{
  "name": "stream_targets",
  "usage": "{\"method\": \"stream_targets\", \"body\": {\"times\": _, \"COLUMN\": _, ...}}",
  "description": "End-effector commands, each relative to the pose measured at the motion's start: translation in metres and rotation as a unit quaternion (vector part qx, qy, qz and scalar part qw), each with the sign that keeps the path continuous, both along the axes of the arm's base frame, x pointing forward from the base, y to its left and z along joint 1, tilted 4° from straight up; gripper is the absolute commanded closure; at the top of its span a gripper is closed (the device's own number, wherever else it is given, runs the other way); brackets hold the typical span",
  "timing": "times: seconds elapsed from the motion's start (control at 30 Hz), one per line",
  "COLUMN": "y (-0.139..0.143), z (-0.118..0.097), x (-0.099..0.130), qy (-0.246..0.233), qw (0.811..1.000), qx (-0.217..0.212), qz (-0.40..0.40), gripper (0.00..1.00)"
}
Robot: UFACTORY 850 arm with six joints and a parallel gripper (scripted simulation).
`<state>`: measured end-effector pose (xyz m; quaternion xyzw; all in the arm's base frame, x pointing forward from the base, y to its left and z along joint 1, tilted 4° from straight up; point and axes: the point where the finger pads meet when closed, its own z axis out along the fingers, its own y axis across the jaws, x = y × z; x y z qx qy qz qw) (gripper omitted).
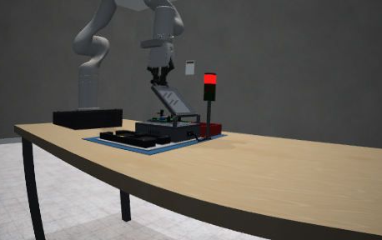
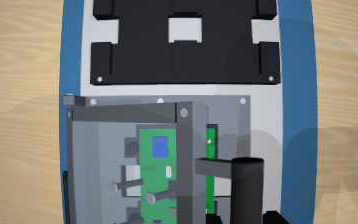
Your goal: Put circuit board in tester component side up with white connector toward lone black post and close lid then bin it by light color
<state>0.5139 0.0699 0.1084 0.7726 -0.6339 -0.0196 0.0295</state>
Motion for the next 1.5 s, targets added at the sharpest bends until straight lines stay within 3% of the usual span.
{"method": "stream_targets", "body": {"times": 0.0, "y": 0.0001, "z": -0.0005, "x": 0.0007, "qy": -0.001, "qw": 1.000, "qx": 0.000, "qz": 0.000, "gripper": 0.72}}
{"method": "stream_targets", "body": {"times": 0.47, "y": 0.0001, "z": -0.0011, "x": 0.0006, "qy": -0.001, "qw": 1.000, "qx": 0.000, "qz": 0.000, "gripper": 0.72}}
{"method": "stream_targets", "body": {"times": 0.5, "y": 0.0001, "z": -0.0011, "x": 0.0006, "qy": -0.001, "qw": 1.000, "qx": 0.000, "qz": 0.000, "gripper": 1.00}}
{"method": "stream_targets", "body": {"times": 1.47, "y": 0.0001, "z": -0.0011, "x": 0.0006, "qy": -0.001, "qw": 1.000, "qx": 0.000, "qz": 0.000, "gripper": 1.00}}
